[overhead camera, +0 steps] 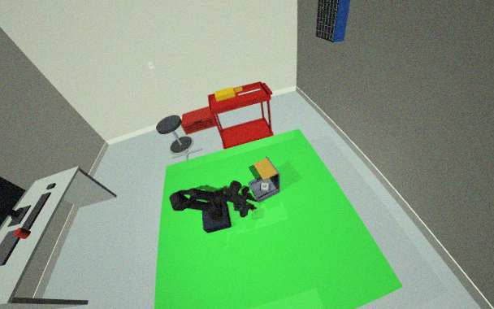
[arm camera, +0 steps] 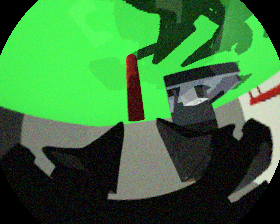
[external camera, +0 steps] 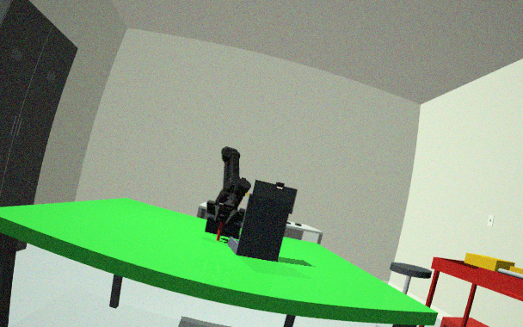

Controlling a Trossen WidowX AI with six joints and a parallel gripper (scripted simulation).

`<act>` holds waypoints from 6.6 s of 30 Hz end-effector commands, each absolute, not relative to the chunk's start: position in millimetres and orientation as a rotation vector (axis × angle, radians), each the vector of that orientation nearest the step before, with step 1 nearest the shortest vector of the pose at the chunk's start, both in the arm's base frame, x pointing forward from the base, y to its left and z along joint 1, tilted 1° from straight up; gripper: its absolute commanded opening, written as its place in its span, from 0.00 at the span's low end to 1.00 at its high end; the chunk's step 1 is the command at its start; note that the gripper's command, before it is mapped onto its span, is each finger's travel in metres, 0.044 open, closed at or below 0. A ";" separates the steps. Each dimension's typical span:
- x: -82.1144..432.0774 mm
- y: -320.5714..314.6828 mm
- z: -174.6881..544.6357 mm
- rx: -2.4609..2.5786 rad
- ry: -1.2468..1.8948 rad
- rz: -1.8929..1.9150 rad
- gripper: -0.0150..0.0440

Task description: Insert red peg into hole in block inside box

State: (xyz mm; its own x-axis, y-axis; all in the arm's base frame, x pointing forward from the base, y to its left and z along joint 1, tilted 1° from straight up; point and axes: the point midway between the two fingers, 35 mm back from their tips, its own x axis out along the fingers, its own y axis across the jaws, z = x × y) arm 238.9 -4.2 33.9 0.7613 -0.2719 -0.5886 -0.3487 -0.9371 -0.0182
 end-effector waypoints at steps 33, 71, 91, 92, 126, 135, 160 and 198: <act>231.3 -5.3 3.4 -2.830 0.499 0.945 0.30; 236.1 -3.9 27.9 -2.831 0.495 0.927 0.25; 236.5 -3.9 49.6 -2.832 0.492 0.912 0.25; 236.5 -3.9 50.8 -2.832 0.491 0.912 0.25; 263.2 39.1 62.7 -2.899 0.299 0.928 0.25; 271.1 55.1 63.3 -2.918 0.235 0.933 0.25; 288.8 103.6 60.3 -2.965 0.053 0.945 0.25; 332.7 113.8 61.6 -2.972 0.027 0.942 0.25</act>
